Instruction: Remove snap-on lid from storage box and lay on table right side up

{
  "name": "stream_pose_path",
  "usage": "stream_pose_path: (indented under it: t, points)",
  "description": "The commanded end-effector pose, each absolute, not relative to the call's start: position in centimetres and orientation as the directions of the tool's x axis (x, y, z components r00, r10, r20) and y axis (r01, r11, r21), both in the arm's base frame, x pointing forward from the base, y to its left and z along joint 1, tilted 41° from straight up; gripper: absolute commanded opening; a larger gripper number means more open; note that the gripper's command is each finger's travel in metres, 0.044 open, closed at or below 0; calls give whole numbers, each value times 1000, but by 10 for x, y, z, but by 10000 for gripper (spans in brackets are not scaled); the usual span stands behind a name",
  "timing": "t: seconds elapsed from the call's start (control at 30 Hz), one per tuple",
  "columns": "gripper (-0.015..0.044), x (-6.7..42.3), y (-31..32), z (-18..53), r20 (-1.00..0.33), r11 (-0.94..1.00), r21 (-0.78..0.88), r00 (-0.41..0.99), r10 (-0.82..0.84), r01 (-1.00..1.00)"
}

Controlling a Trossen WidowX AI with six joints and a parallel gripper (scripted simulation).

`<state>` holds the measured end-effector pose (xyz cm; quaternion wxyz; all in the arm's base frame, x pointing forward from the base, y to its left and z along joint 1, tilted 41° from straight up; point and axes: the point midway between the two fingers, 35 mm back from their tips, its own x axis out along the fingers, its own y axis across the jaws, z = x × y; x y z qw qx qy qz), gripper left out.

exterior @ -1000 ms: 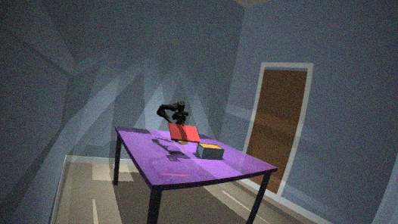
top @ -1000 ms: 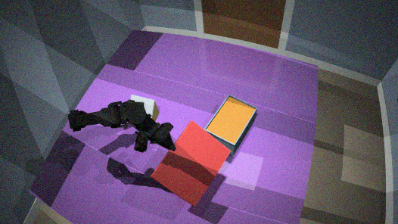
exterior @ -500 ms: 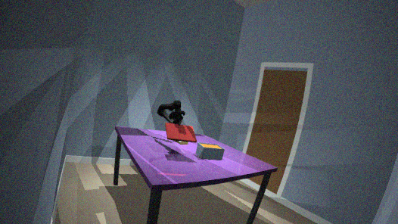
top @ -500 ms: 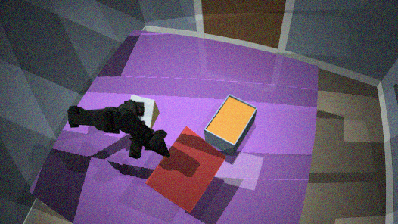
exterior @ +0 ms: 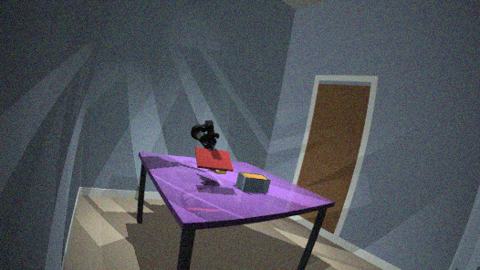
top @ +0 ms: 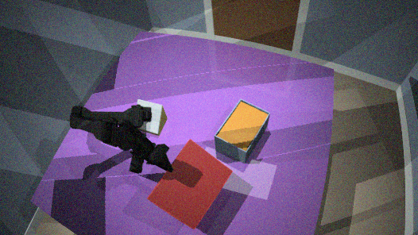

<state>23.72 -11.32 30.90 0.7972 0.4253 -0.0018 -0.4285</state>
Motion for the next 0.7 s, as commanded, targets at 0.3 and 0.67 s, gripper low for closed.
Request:
stream_pose_path:
  t: [0.3,0.67]
  points:
    - [0,225,-129,332,-348,279,691,645,-681,667]
    - [0,225,-131,325,-347,279,691,645,-681,667]
